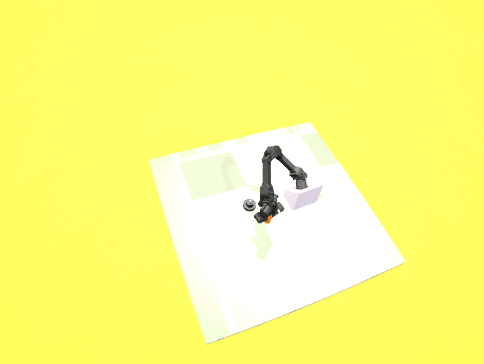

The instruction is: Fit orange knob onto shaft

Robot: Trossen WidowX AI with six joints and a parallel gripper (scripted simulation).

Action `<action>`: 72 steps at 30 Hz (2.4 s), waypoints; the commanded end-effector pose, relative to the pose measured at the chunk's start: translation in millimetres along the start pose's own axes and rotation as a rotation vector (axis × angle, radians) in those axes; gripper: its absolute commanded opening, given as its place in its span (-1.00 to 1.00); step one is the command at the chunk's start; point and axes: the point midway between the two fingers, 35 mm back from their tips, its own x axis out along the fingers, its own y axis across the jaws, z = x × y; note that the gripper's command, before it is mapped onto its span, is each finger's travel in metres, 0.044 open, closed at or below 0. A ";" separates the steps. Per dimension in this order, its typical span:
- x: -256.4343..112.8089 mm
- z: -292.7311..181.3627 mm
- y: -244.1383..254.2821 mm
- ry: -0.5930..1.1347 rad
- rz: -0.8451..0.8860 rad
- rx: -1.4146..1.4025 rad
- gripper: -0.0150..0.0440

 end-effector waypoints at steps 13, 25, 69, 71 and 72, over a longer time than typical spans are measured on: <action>60.4 1.6 0.3 -0.010 -0.024 0.000 -0.49; 59.3 1.3 0.3 -0.007 -0.029 0.005 0.32; 5.4 -0.5 2.8 -0.006 -0.024 -0.001 1.00; 8.6 -0.5 3.0 -0.006 -0.024 -0.001 1.00; 10.3 -0.5 3.0 -0.006 -0.024 -0.001 1.00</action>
